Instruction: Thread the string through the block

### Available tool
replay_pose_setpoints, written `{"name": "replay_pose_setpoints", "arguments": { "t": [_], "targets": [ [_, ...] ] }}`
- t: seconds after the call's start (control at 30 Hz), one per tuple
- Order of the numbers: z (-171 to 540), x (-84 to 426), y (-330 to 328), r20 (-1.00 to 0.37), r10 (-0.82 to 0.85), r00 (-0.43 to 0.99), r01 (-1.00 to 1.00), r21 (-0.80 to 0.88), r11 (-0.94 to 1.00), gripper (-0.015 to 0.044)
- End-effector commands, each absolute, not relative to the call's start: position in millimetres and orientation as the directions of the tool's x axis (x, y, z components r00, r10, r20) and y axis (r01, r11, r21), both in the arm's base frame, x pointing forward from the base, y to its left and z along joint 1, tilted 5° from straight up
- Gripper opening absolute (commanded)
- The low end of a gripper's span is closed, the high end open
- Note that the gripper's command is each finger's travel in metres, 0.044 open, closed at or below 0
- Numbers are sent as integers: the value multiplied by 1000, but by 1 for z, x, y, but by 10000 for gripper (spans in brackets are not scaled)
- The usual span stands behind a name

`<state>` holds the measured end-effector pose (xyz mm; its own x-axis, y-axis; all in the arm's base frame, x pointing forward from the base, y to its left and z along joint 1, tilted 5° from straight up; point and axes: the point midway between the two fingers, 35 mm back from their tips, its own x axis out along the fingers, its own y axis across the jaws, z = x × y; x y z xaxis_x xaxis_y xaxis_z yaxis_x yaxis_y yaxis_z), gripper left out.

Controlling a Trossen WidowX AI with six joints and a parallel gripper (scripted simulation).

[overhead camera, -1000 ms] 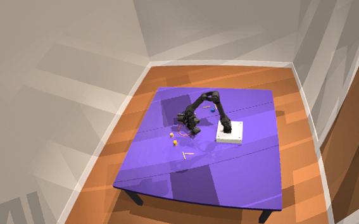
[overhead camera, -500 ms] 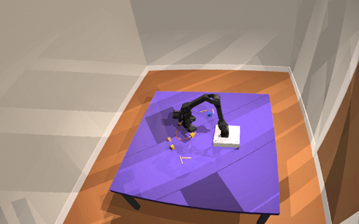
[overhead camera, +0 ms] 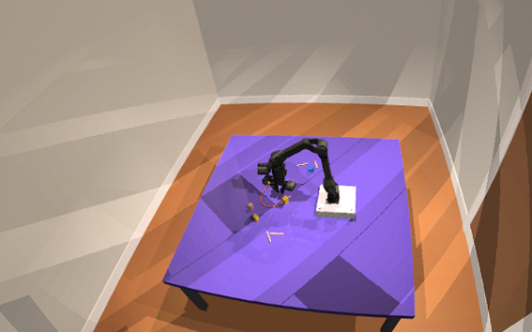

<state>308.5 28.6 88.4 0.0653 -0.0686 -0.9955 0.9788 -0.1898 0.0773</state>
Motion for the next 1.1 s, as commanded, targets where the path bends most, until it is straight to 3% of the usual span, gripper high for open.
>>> {"name": "replay_pose_setpoints", "arguments": {
  "t": [0.0, 0.1, 0.5, 0.77, 1.07],
  "targets": [
    [89, 299, 19, -996, -74, 57, 885, 16, 466, 122],
    [89, 295, 15, -996, -75, 55, 724, -12, 690, 122],
    [90, 287, 6, -996, -78, 49, 233, -65, 970, 122],
    [90, 282, 1, -996, -80, 45, -148, -86, 985, 122],
    [90, 277, -4, -996, -82, 41, -549, -91, 831, 122]
  ]
}}
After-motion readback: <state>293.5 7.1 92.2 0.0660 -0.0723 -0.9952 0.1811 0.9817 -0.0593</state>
